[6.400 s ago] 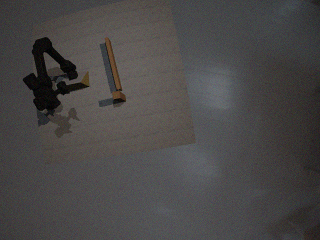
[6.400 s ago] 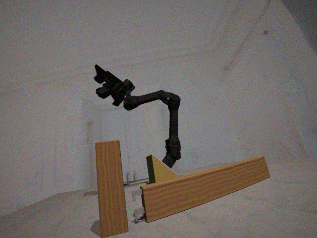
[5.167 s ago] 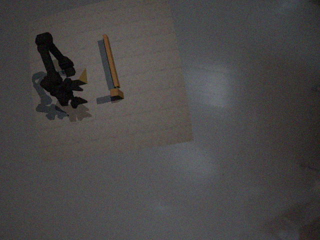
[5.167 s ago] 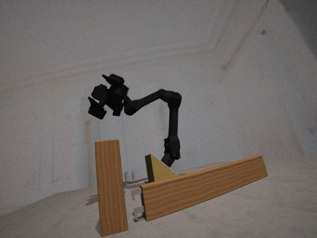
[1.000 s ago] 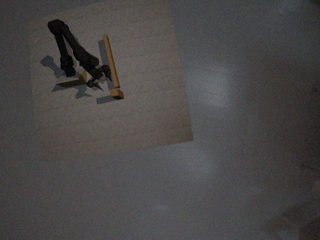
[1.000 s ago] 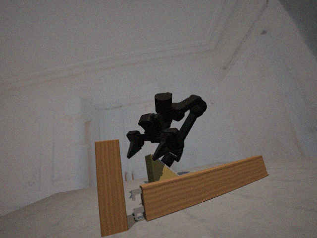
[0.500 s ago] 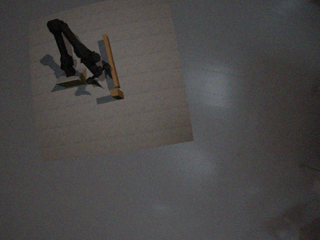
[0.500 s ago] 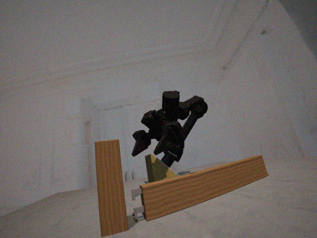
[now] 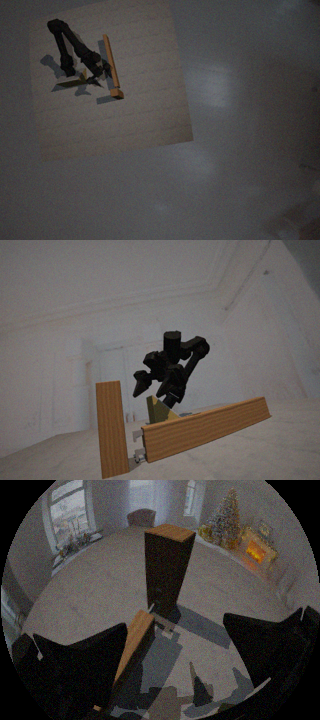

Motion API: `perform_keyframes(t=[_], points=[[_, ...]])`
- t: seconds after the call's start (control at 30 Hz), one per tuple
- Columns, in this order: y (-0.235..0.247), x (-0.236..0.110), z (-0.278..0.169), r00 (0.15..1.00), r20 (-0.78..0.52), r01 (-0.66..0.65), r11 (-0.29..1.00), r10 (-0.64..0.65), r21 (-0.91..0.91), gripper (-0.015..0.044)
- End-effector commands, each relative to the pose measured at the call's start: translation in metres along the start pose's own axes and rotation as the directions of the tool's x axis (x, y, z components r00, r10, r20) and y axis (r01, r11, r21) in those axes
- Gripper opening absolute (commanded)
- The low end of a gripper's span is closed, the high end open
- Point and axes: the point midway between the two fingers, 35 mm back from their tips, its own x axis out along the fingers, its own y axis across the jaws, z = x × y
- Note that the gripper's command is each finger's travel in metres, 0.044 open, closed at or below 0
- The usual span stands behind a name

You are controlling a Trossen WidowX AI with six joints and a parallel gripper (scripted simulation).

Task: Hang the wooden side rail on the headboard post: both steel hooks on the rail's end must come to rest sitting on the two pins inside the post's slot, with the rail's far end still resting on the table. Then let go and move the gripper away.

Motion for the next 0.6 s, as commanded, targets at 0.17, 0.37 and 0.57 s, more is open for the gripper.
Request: perform_keyframes(t=[0.17, 0.37, 0.57], points=[[0.011, 0.004, 0.003, 0.991, -0.133, -0.056, 0.916, 0.003, -0.397, 0.044], [0.018, 0.005, 0.002, 0.973, -0.232, -0.154, 0.758, 0.004, -0.633, 0.044], [0.025, 0.004, 0.002, 0.945, -0.327, -0.281, 0.537, 0.01, -0.796, 0.044]])
